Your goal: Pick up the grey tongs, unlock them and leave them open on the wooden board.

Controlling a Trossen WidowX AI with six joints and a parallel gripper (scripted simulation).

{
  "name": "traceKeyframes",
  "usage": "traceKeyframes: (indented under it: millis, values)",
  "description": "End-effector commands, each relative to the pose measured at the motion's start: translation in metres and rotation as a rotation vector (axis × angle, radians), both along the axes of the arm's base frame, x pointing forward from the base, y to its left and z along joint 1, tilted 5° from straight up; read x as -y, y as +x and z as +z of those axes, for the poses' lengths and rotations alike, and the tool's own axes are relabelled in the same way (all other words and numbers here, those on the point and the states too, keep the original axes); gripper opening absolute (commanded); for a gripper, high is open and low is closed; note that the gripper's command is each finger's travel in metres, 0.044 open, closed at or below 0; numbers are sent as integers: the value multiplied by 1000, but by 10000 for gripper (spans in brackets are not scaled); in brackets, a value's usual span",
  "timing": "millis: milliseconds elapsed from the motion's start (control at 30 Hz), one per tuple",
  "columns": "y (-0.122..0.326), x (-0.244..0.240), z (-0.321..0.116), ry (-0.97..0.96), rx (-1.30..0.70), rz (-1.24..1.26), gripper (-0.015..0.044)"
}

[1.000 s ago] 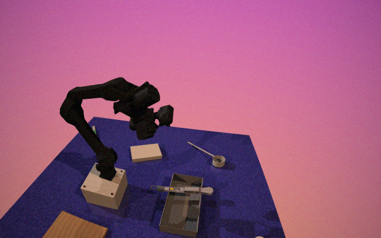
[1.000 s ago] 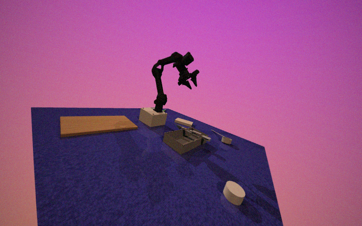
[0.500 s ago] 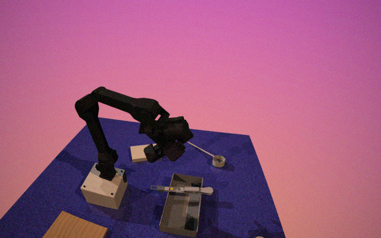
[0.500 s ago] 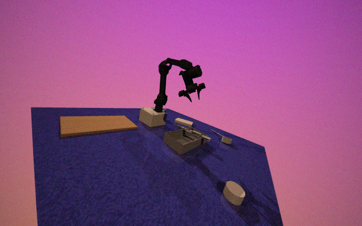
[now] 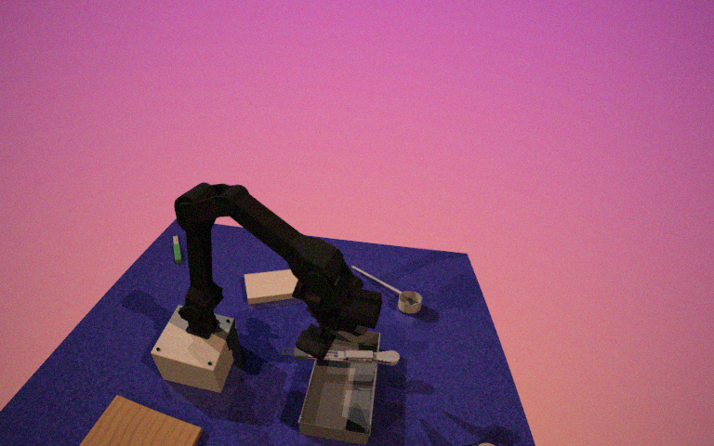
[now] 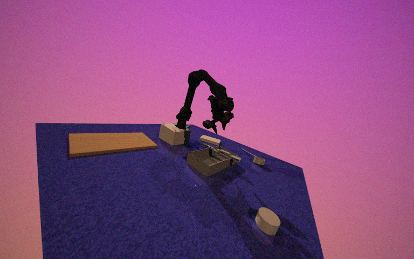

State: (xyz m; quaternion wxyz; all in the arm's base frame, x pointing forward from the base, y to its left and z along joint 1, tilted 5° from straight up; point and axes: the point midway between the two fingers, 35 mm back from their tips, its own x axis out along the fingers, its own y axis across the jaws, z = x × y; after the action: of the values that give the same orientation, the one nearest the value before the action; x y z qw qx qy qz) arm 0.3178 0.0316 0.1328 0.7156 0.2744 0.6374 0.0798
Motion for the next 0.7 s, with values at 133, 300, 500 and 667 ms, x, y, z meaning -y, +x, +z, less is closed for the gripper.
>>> traceKeyframes:
  millis: [133, 300, 500, 667]
  values:
    - [8, 23, -80, -59, 50, 458, 260]
    - [8, 23, -80, -59, 50, 458, 260]
    - [12, 24, -79, -59, 52, 457, 260]
    - [17, 24, -79, -60, 55, 456, 260]
